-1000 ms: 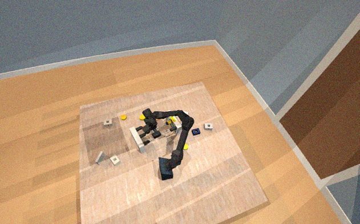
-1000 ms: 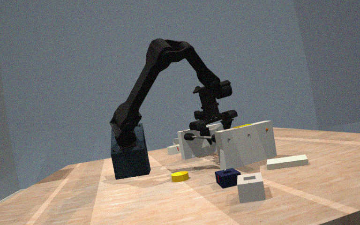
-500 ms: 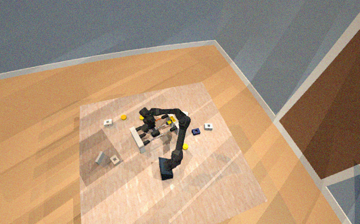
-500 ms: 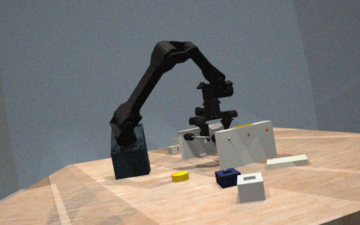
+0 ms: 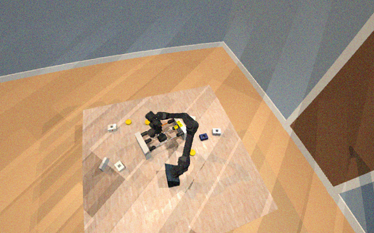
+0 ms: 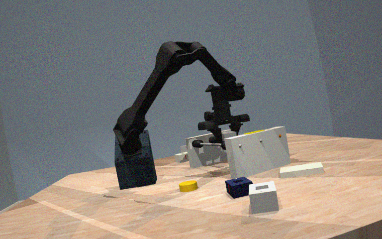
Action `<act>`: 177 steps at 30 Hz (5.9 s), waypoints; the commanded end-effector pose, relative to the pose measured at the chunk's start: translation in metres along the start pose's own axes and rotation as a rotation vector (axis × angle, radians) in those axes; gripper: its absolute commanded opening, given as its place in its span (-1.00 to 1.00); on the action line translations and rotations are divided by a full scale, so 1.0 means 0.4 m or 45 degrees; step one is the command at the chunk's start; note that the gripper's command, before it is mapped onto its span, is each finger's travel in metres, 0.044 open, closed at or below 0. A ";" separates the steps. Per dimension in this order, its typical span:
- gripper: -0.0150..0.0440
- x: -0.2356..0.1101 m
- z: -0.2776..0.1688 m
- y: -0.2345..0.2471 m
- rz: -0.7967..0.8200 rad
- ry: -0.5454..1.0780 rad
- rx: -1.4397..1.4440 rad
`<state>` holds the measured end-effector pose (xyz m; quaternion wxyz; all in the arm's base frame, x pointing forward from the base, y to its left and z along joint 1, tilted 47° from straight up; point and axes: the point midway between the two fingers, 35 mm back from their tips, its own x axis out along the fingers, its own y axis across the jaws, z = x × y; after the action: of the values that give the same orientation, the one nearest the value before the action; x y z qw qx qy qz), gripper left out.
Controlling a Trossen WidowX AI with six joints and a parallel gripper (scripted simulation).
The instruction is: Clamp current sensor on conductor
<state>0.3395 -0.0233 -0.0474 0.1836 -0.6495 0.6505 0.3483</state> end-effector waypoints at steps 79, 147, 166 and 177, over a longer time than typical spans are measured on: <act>1.00 -0.121 0.001 0.000 -0.029 -0.011 0.005; 1.00 -0.180 -0.312 0.190 -0.422 -1.097 0.952; 1.00 -0.183 -0.330 0.198 -0.455 -1.105 0.990; 1.00 -0.186 -0.204 0.115 -0.112 -0.751 0.615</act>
<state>0.3124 -0.0478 0.0878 0.6080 -0.4599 0.5592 0.3258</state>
